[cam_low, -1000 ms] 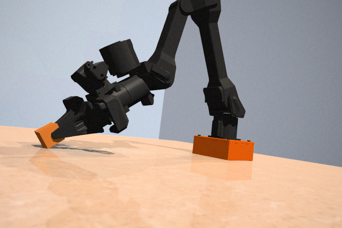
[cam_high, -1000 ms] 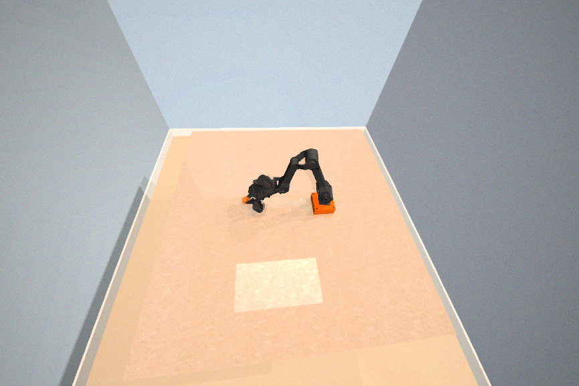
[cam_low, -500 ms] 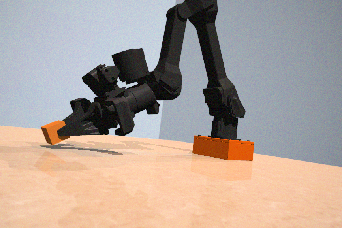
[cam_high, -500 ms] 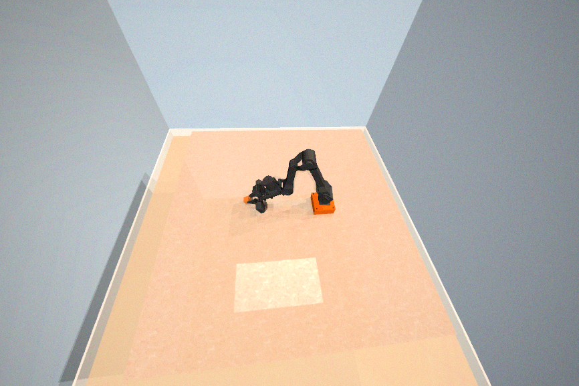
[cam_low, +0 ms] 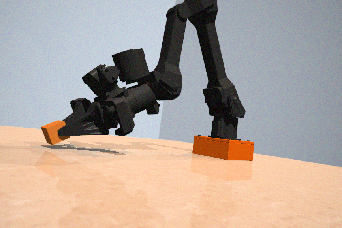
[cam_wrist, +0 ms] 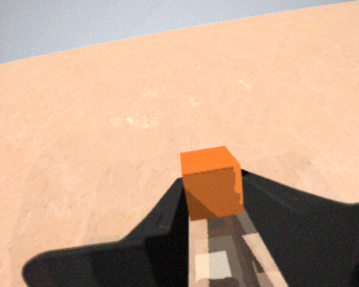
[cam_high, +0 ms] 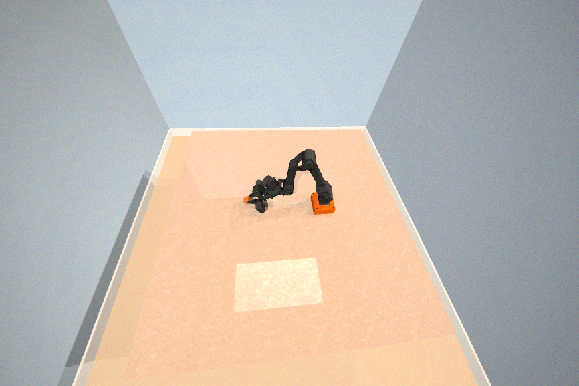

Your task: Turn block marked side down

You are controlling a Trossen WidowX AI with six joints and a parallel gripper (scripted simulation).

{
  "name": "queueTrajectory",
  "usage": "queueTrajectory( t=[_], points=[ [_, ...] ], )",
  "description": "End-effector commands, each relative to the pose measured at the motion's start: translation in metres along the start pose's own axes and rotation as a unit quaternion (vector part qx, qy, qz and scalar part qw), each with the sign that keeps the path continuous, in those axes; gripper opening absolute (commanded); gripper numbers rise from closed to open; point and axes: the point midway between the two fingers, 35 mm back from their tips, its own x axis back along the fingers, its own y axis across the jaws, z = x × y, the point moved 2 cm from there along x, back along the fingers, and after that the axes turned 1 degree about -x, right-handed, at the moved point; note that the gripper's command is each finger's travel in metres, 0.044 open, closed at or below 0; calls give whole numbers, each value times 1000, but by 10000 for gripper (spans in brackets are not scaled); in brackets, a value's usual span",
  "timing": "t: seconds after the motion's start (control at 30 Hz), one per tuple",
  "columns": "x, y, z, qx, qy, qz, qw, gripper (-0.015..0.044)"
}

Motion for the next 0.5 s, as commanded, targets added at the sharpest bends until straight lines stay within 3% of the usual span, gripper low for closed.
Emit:
queueTrajectory(
  t=[0.0,0.3,0.47],
  points=[
    [0,0,0,-2,-1,-2,1000,210],
    [0,0,0,-2,-1,-2,1000,440],
    [0,0,0,-2,-1,-2,1000,440]
  ],
)
